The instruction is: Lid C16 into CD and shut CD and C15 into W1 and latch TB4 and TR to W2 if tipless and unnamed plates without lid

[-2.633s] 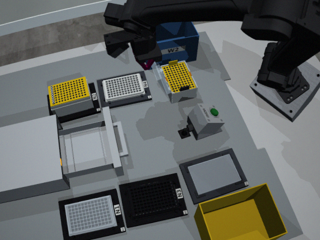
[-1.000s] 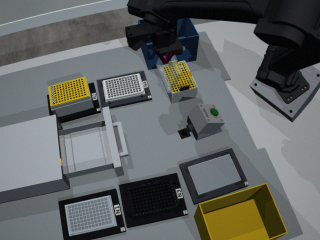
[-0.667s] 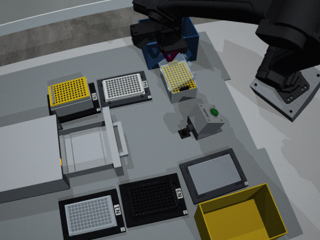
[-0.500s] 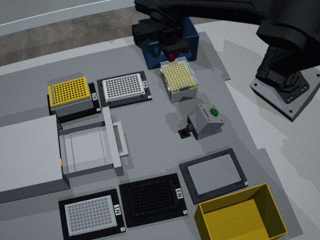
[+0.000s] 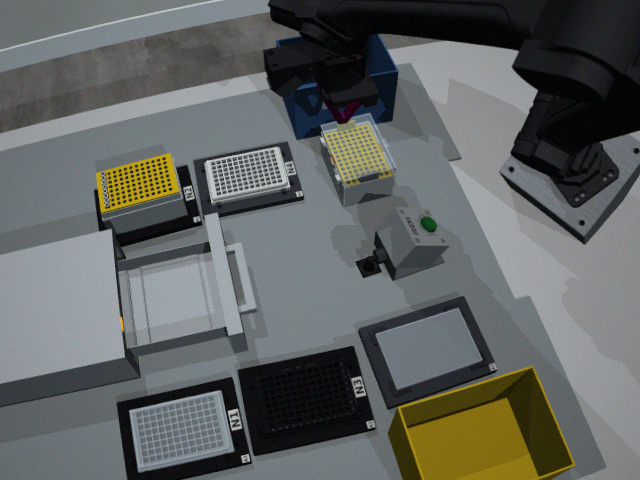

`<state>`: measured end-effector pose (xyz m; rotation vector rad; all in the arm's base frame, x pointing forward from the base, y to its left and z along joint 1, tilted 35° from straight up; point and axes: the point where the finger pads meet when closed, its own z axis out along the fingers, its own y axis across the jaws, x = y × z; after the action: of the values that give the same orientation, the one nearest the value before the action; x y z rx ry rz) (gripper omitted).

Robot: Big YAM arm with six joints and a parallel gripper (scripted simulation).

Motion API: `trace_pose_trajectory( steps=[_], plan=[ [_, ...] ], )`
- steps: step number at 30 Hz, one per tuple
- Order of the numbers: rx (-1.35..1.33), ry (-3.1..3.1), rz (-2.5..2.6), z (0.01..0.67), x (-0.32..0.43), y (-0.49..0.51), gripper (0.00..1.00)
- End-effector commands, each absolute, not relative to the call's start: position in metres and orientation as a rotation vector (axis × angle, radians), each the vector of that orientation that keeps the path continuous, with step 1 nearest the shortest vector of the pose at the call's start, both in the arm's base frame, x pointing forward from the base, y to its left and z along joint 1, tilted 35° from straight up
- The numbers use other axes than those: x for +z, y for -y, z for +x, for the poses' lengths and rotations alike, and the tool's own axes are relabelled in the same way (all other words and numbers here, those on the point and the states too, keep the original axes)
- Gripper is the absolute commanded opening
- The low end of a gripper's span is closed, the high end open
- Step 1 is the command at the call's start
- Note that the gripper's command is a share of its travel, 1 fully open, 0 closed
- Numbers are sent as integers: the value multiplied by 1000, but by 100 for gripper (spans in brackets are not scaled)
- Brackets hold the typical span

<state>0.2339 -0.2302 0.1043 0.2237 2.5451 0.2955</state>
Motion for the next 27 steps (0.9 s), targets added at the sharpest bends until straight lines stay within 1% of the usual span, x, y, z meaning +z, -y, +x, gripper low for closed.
trace_pose_trajectory(
  steps=[1,5,27],
  plan=[
    [260,-2530,208,237,115,238,0],
    [224,-2517,201,234,133,248,0],
    [218,-2520,200,210,167,254,0]
  ],
)
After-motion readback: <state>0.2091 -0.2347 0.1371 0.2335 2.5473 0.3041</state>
